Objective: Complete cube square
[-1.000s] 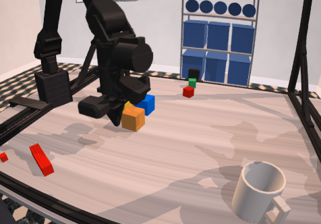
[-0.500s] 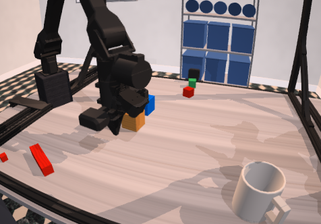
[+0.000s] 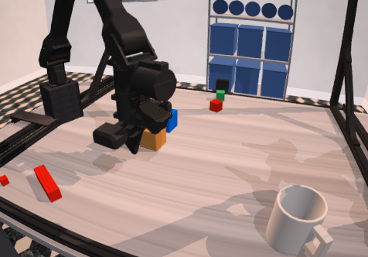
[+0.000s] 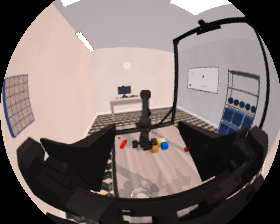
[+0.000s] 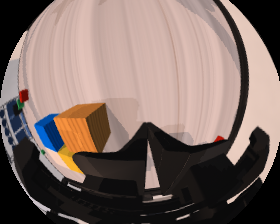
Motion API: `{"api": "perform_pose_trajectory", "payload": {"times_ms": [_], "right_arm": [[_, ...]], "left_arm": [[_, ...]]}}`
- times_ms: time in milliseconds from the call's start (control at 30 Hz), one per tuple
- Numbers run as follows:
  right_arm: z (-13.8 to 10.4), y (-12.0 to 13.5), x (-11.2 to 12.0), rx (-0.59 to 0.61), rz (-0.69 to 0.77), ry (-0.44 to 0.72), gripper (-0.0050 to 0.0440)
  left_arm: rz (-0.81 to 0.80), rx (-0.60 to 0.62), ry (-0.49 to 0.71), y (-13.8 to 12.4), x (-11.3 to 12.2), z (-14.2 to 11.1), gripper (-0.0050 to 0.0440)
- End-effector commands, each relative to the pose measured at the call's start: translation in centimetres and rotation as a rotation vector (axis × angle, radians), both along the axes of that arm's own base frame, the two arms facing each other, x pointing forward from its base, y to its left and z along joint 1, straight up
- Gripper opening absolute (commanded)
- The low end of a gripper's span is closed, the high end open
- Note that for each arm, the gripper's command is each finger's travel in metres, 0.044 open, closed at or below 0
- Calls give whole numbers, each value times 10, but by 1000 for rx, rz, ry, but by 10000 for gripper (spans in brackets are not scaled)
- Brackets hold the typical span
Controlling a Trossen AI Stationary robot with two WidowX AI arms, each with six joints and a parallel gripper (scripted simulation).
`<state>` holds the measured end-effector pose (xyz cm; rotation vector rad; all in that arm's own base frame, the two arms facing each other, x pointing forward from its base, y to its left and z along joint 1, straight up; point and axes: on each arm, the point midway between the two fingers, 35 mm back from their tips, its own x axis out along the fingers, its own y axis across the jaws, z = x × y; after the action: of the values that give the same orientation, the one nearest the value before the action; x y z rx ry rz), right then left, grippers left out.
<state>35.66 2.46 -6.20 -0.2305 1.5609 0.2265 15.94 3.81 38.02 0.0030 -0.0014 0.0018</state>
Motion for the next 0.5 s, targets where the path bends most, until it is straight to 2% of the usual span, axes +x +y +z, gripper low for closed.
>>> {"api": "perform_pose_trajectory", "payload": {"times_ms": [0, 467], "right_arm": [[0, 2, 0, 3, -1, -2, 0], [0, 10, -3, 3, -1, -2, 0]], "left_arm": [[-2, -4, 0, 0, 0, 0, 400], [-2, -4, 0, 0, 0, 0, 400]]}}
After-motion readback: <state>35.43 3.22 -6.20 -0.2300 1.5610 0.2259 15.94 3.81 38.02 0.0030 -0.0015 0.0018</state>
